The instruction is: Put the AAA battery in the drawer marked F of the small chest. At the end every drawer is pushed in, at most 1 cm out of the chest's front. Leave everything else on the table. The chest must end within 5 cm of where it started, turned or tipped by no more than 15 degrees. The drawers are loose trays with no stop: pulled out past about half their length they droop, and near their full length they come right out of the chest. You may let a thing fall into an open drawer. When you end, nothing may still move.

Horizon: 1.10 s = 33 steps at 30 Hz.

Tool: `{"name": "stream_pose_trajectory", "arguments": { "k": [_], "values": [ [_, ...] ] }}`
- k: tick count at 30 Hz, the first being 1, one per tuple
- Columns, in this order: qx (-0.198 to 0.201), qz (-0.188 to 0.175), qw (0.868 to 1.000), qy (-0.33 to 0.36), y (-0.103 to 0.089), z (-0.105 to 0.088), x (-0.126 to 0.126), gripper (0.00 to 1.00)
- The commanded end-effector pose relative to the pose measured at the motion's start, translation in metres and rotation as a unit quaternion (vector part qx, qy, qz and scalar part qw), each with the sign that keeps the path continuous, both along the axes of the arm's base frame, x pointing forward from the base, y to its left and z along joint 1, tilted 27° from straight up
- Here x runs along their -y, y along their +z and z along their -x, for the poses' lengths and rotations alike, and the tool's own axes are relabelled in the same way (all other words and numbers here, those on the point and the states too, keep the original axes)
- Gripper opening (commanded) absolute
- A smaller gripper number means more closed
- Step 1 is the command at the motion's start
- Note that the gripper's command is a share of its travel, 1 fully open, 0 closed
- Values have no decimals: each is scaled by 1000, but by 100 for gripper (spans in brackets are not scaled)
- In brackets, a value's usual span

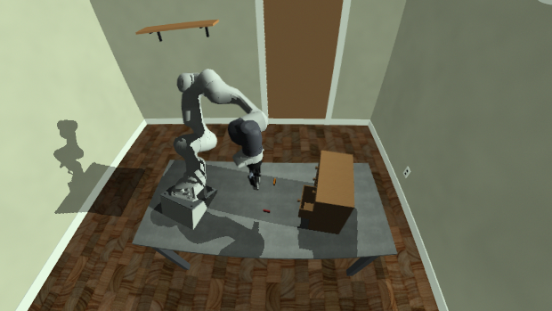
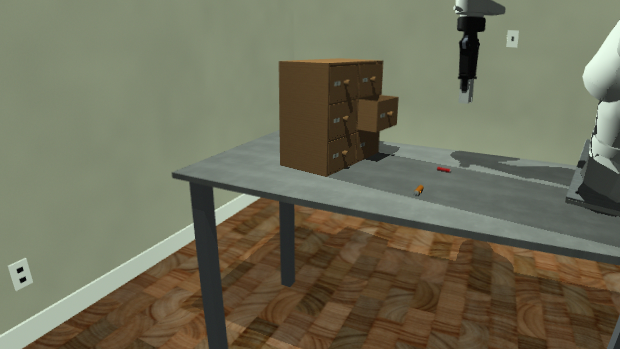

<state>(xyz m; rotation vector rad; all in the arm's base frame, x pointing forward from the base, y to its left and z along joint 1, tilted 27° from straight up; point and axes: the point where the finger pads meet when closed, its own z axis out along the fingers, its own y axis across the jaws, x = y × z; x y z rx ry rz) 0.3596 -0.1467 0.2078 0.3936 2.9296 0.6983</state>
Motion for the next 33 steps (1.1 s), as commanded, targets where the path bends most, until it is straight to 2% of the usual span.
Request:
{"name": "stream_pose_trajectory", "arguments": {
  "k": [1,6,8,12,15,19,33],
  "values": [
    [7,7,1000,-5,-36,-21,-3,20],
    [5,6,1000,-8,-88,-43,-16,20],
    [5,6,1000,-8,-88,-43,-16,20],
    [3,6,1000,-10,-119,-56,-24,20],
    [3,5,1000,-11,-134,-62,-28,20],
    [2,5,1000,-11,-142,-65,-30,20],
    [2,5,1000,-11,-142,-65,-30,20]
  ]
}}
